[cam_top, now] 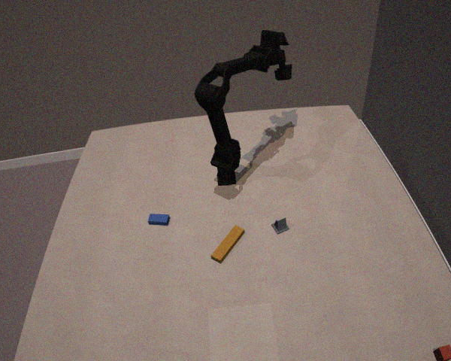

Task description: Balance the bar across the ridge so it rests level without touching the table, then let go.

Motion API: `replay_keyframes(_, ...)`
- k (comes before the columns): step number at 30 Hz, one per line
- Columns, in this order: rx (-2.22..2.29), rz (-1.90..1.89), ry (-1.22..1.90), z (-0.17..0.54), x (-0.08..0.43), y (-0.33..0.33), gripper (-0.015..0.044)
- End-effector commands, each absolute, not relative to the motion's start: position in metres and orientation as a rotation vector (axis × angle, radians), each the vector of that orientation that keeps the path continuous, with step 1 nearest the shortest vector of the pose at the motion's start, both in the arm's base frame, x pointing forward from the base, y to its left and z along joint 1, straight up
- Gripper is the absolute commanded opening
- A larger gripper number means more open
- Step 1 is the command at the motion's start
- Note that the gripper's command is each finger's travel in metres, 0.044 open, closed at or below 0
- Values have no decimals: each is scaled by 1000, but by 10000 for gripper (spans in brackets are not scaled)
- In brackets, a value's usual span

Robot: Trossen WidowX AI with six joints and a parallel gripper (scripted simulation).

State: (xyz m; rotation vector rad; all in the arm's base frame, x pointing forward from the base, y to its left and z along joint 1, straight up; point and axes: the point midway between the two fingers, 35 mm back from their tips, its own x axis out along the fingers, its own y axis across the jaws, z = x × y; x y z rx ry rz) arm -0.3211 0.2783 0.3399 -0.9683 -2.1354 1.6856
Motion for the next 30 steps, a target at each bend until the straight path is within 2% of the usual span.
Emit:
replay_keyframes(1,-970,1686,-2133,340,-321,279,374)
replay_keyframes(3,-980,1693,-2117,339,-318,282,321)
replay_keyframes(4,-989,1699,-2102,338,-316,285,315)
replay_keyframes(30,-1274,1852,-1329,294,-189,381,315)
